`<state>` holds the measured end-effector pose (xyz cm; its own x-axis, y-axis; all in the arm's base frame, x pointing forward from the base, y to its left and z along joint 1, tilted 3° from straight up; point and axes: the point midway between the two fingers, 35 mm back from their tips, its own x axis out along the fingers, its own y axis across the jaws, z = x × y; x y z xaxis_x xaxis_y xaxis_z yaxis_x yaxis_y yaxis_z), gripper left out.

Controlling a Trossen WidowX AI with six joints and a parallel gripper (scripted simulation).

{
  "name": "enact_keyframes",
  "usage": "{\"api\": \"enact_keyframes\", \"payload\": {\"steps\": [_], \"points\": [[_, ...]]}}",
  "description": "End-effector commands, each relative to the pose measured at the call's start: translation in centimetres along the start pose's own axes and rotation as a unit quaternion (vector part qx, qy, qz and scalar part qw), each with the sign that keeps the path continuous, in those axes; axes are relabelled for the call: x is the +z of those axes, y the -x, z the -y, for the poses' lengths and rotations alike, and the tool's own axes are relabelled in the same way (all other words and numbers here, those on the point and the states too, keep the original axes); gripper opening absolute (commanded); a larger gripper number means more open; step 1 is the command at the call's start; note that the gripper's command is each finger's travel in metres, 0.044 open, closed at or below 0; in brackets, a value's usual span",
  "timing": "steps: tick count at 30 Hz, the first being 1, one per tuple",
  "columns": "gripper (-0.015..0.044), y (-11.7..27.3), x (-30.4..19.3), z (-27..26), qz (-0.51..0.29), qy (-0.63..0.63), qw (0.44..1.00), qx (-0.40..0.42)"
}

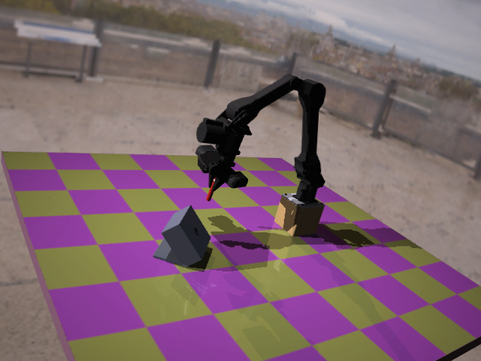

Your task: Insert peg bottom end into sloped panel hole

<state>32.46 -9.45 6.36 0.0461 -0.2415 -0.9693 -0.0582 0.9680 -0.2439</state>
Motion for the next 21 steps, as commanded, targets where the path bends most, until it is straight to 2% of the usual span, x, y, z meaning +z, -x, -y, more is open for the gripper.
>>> {"api": "enact_keyframes", "payload": {"steps": [1, 21], "points": [[0.0000, 0.1, 0.4, -0.3, 0.003, 0.016, 1.000, -0.009], [0.0000, 0.6, 2.0, -2.3, 0.012, 0.093, 0.994, -0.047]]}}
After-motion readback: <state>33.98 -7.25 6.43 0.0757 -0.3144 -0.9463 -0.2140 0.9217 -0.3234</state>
